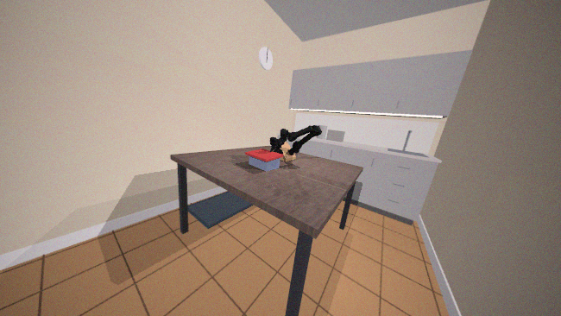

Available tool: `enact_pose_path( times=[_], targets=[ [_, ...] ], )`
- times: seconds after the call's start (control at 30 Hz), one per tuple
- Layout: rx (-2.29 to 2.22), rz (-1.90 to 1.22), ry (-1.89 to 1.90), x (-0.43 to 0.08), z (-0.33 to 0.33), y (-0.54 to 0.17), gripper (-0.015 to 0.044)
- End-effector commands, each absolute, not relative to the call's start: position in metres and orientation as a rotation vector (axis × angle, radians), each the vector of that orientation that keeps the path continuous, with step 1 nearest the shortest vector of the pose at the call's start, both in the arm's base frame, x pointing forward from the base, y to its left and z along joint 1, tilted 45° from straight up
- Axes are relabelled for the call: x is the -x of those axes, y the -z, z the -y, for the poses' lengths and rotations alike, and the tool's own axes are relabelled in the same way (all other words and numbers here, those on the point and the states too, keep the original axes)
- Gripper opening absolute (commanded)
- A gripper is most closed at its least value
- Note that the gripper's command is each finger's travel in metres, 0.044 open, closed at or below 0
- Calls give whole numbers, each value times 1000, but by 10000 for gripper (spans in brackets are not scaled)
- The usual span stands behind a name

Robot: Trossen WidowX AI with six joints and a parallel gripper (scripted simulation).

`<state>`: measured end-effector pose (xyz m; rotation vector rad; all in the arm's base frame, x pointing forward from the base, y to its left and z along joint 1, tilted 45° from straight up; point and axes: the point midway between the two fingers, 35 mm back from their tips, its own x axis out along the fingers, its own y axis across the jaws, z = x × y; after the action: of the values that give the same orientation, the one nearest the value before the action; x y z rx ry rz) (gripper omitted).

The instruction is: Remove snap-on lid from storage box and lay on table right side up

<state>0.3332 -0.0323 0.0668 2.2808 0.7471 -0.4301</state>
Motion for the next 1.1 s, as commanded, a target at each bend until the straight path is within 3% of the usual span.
enact_pose_path(
  times=[0.0, 1.07],
  targets=[
    [-2281, -733, 429, -334, 37, -73, 0],
    [-2280, -733, 429, -343, 68, -102, 0]
  ],
)
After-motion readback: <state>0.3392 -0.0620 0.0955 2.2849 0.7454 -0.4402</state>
